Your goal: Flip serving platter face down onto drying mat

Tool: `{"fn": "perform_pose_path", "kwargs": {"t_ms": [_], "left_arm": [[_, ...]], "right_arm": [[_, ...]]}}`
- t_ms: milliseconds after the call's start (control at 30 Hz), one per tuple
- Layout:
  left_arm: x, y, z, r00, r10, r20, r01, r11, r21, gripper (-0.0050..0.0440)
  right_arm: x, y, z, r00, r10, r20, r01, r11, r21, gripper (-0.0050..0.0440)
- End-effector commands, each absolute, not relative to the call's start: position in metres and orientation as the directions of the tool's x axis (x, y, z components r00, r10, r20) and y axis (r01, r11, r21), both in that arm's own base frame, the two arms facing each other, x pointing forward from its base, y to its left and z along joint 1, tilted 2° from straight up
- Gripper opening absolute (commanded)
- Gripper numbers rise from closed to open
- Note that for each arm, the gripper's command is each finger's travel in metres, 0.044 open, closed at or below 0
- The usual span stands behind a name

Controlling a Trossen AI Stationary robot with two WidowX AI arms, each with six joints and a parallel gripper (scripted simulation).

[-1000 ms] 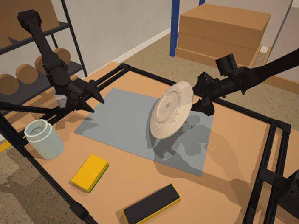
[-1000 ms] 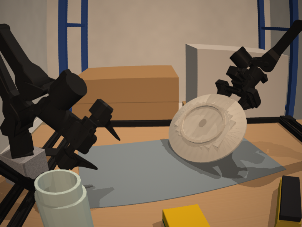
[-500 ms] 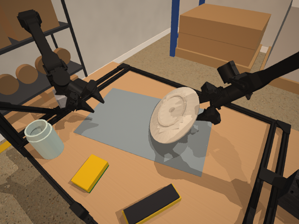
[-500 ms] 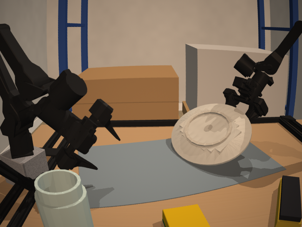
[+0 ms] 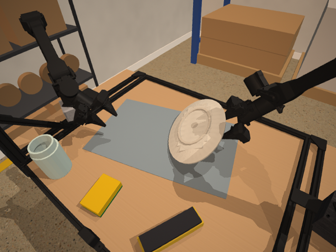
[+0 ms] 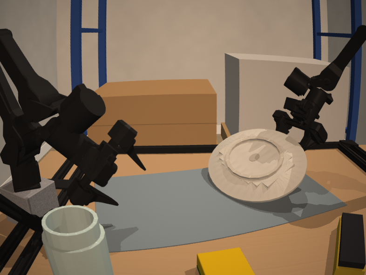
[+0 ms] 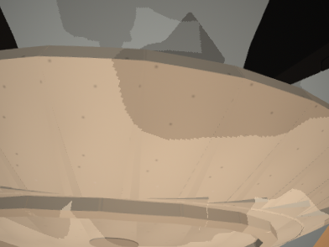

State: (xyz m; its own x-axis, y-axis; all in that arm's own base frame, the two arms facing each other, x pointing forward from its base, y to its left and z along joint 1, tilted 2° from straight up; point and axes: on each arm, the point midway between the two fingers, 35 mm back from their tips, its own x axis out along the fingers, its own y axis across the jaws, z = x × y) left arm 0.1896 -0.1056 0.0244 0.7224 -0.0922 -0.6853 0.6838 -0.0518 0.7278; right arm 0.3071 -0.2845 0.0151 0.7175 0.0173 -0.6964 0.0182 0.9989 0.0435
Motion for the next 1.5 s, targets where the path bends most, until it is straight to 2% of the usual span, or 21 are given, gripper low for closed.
{"fn": "perform_pose_path", "kwargs": {"t_ms": [0,1467], "left_arm": [[0.189,-0.105,0.024,0.723,-0.088,-0.685,0.684,-0.047,0.728,0.0440],[0.189,-0.105,0.024,0.723,-0.088,-0.685,0.684,-0.047,0.728,0.0440]], "right_arm": [[0.308,-0.285,0.014,0.725,0.017,-0.689,0.004,1.000,0.029,0.0440],[0.294,-0.284,-0.041,0.576,0.021,-0.817,0.004,1.000,0.029,0.0440]]}}
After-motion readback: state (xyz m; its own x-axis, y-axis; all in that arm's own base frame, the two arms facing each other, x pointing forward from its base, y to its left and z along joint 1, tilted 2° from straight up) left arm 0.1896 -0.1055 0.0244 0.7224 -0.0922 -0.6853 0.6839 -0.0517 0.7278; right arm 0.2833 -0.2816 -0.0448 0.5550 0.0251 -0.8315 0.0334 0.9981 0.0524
